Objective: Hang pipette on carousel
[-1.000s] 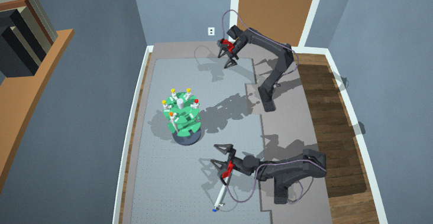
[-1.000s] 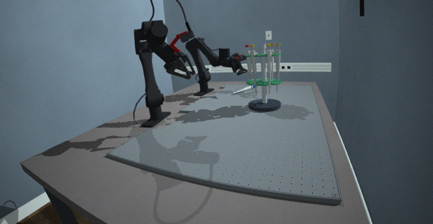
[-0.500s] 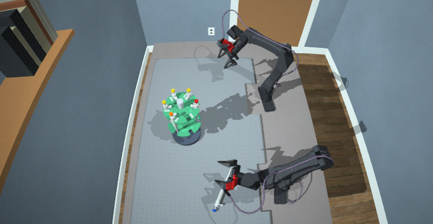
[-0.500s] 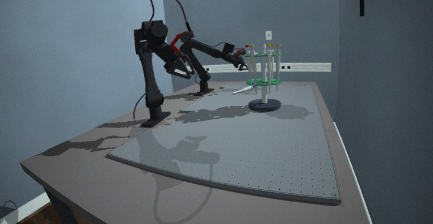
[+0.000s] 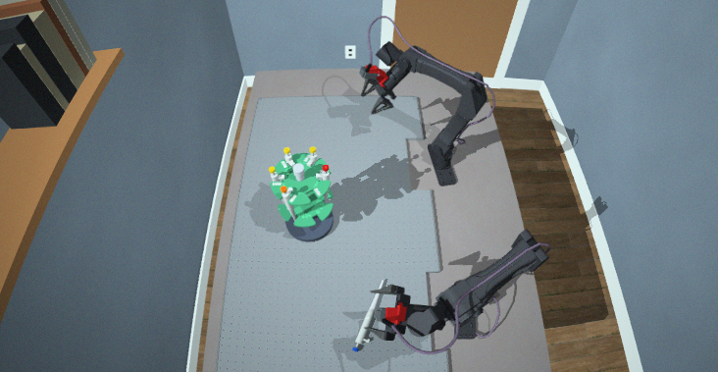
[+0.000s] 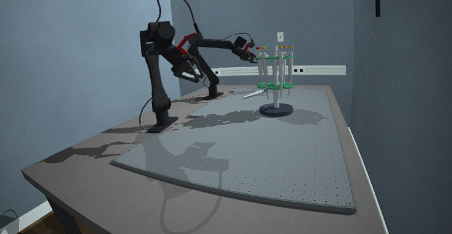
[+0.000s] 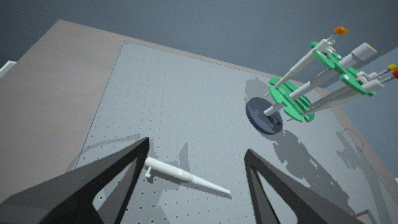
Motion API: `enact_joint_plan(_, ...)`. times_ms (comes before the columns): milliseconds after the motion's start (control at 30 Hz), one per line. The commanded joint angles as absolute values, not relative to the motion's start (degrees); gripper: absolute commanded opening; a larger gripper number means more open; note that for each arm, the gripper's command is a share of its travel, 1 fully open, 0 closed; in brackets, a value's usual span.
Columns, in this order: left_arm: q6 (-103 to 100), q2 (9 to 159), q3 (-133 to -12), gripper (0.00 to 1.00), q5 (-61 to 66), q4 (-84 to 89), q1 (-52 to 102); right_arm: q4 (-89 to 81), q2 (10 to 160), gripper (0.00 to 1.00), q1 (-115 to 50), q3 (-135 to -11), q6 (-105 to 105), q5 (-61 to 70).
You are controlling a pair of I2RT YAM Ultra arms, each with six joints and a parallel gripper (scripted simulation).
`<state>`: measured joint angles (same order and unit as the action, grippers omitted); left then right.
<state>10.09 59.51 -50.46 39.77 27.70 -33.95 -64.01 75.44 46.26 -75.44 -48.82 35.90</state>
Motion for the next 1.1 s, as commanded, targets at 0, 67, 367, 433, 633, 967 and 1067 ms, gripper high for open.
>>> enact_joint_plan(0, 26.75, 62.7, -57.62, 1.0, 39.52, 39.88, -38.85, -63.19, 75.45, 1.0, 46.74, -76.83, -49.1, 37.11)
enact_joint_plan(67, 32.71, 65.0, -61.64, 1.0, 39.39, 44.68, -41.38, -63.19, 75.45, 1.0, 46.74, -76.83, -49.1, 37.11)
enact_joint_plan(367, 47.14, 74.15, -75.24, 1.0, 37.34, 60.41, -43.1, -63.19, 75.45, 1.0, 46.74, -76.83, -49.1, 37.11)
enact_joint_plan(433, 47.81, 74.62, -75.88, 1.0, 37.21, 61.68, -43.37, -63.19, 75.45, 1.0, 46.74, -76.83, -49.1, 37.11)
enact_joint_plan(633, 40.98, 78.08, -76.89, 0.54, 31.91, 61.4, -38.62, -63.19, 75.45, 1.0, 46.74, -76.83, -49.1, 37.11)
enact_joint_plan(967, 25.93, 84.87, -78.96, 0.54, 21.2, 63.42, -28.98, -63.19, 75.45, 1.0, 46.74, -76.83, -49.1, 37.11)
enact_joint_plan(1067, 19.81, 87.71, -79.52, 0.54, 16.44, 64.54, -24.46, -63.19, 75.45, 1.0, 46.74, -76.83, -49.1, 37.11)
